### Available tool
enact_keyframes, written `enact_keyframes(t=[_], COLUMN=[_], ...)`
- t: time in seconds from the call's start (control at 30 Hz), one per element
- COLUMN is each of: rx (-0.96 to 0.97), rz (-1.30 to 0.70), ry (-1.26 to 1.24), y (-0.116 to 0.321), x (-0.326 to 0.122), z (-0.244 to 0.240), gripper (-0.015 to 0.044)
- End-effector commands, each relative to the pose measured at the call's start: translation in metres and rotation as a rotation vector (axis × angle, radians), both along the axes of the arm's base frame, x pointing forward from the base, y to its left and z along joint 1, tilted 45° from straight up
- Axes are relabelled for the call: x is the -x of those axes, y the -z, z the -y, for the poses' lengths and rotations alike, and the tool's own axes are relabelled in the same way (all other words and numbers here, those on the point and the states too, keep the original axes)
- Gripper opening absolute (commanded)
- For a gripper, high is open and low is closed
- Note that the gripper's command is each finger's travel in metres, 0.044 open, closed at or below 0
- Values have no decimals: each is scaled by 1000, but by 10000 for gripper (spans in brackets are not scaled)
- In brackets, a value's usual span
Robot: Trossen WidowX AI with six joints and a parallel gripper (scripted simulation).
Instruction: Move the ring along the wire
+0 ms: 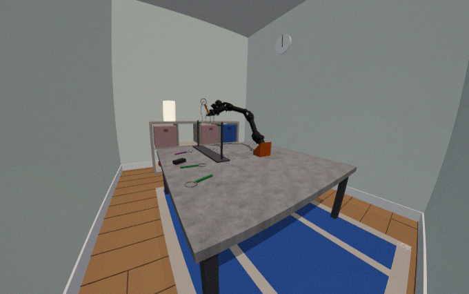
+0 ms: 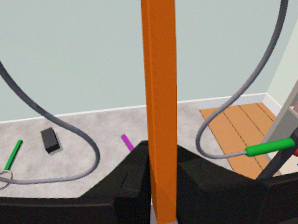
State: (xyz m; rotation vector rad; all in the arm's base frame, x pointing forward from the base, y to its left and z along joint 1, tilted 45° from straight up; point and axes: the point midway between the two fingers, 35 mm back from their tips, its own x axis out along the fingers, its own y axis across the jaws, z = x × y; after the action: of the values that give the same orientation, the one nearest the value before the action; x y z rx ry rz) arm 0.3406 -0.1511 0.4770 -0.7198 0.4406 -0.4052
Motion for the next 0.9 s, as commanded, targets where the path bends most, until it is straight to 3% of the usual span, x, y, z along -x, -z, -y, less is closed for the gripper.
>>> enact_keyframes(t=[0.0,0.87], rx=[61,389], rz=[-4,-50], ry=[1,7], y=[-3,-13], x=[1,2], z=[1,8], gripper=[-150,-150])
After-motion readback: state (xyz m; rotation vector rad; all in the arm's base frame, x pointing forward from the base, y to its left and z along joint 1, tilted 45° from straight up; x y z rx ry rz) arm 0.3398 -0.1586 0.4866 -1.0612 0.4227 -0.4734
